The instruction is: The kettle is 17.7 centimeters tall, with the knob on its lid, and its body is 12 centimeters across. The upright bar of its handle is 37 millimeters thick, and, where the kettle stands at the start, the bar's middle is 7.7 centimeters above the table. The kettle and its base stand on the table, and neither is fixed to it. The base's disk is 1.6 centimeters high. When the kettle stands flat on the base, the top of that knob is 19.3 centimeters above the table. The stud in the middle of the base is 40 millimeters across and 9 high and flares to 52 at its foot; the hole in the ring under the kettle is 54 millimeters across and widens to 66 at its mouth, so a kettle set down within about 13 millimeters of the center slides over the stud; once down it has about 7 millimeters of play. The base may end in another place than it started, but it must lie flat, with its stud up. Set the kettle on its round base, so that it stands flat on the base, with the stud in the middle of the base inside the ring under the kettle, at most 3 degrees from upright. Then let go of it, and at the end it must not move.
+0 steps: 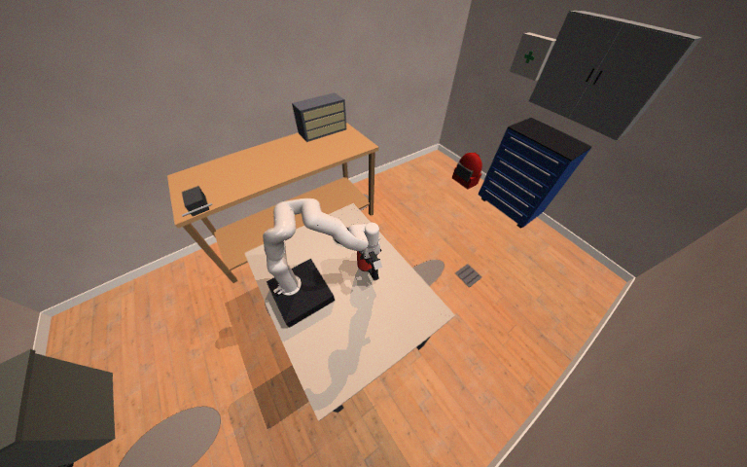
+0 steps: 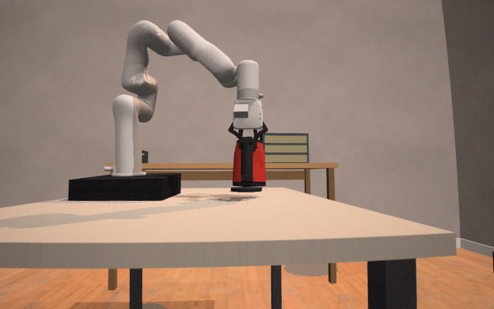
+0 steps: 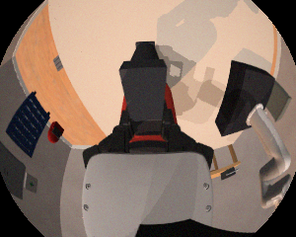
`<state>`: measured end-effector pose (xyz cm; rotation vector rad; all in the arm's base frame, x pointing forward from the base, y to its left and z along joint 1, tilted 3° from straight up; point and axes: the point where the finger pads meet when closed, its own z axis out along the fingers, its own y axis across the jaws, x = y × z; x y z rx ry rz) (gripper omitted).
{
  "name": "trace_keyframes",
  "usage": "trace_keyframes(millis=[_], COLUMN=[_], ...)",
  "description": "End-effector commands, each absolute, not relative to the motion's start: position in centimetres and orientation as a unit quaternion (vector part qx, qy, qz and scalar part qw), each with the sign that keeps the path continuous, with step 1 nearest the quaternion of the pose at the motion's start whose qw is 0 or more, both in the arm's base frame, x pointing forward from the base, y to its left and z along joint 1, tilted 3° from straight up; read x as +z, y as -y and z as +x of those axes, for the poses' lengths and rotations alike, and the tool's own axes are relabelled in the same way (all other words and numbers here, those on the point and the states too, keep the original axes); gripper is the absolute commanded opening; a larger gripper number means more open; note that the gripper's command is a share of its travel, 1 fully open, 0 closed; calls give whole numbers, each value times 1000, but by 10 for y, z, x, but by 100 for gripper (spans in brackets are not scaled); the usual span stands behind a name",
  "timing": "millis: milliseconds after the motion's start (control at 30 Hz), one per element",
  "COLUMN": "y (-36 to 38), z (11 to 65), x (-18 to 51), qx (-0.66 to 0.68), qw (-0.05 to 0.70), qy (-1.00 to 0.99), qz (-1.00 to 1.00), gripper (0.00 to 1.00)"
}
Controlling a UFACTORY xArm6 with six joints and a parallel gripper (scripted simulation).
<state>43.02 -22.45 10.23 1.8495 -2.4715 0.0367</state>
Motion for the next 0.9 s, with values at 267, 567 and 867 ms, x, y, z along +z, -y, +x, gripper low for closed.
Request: trace_keyframes(millis=[267, 567, 867], y=[222, 221, 221], z=[433, 433, 433], x=[109, 111, 111], qx=[14, 14, 14], qw=[26, 26, 26], qy=[800, 800, 800], qz=[599, 599, 599], gripper=[0, 0, 0])
